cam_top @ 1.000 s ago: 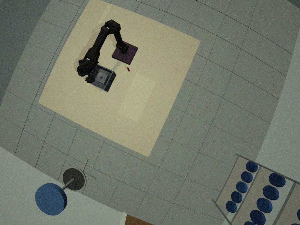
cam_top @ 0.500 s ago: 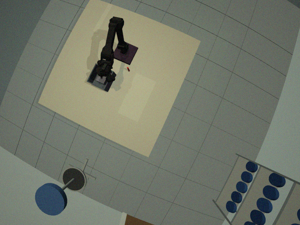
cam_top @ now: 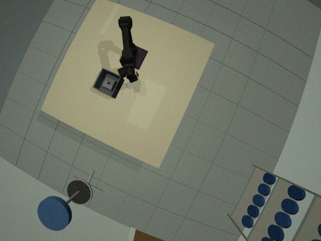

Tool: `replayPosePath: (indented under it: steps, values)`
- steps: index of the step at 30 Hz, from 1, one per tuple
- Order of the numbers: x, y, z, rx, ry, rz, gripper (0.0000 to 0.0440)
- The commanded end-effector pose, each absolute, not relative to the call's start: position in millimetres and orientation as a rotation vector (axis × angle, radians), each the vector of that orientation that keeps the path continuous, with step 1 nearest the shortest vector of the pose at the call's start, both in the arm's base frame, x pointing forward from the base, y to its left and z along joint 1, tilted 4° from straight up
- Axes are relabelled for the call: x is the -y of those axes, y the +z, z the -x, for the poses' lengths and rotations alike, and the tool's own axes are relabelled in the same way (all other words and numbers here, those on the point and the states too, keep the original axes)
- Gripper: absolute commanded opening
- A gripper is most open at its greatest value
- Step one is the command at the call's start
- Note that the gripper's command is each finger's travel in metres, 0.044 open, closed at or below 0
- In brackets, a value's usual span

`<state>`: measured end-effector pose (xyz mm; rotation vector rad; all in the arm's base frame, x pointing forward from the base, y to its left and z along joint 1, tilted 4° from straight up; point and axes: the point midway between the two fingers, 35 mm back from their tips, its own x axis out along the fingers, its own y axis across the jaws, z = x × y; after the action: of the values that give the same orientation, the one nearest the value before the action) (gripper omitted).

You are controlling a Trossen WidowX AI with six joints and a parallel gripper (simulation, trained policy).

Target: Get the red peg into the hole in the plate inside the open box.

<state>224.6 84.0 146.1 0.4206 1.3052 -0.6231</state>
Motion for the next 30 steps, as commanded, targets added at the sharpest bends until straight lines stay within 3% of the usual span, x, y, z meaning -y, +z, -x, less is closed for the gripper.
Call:
replayPosePath:
  steps: [1,23,25,30]
  values:
    - [-95,134,-202,-1.370,-0.652,-0.423,0.0440]
    - [-123,36,-172,-1.380,-0.659,-0.409,0.0412]
    - [-123,30,-171,-1.384,-0.656,-0.397,0.0381]
    - [-121,17,-168,-1.406,-0.665,-0.378,0.0250]
